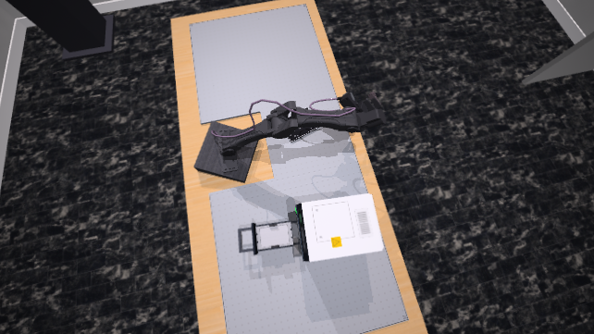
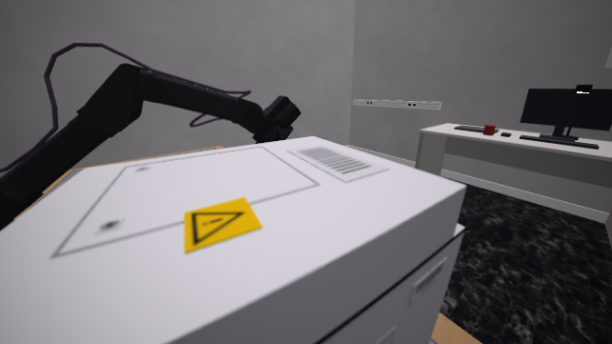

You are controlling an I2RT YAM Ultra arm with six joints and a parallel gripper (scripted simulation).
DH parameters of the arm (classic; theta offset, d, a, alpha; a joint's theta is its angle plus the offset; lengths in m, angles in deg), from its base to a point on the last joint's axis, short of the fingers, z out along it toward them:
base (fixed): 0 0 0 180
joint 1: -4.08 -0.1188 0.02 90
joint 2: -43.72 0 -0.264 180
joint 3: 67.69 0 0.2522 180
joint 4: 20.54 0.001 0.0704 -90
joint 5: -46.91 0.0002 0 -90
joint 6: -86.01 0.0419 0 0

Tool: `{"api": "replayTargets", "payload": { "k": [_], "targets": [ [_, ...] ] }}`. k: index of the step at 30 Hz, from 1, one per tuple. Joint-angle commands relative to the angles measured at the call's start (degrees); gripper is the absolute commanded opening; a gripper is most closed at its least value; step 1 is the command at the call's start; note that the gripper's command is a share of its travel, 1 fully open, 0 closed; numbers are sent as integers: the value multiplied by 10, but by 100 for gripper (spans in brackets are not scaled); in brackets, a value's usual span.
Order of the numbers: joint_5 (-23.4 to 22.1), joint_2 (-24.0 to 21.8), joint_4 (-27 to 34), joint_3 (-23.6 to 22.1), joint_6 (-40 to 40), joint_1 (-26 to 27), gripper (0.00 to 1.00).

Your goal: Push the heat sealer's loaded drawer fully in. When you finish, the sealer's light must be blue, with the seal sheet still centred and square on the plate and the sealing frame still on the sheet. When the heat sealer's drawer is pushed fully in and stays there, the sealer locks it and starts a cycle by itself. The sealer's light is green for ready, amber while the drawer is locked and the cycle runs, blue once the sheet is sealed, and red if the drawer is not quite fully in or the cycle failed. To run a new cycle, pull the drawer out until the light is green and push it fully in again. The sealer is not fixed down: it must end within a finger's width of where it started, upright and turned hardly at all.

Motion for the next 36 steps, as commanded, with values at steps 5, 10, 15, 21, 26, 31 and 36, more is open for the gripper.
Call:
{"api": "replayTargets", "payload": {
  "k": [5,10,15,21,26,31,36],
  "targets": [
    [-6,-8,8,5,3,-1,100],
    [-6,-8,8,5,3,-1,100],
    [-6,-8,8,5,3,-1,100],
    [56,-58,-45,-61,58,9,45],
    [55,-66,-29,-35,61,26,45],
    [74,-72,-32,-53,82,37,45],
    [108,-94,-50,-78,115,29,45]
  ]
}}
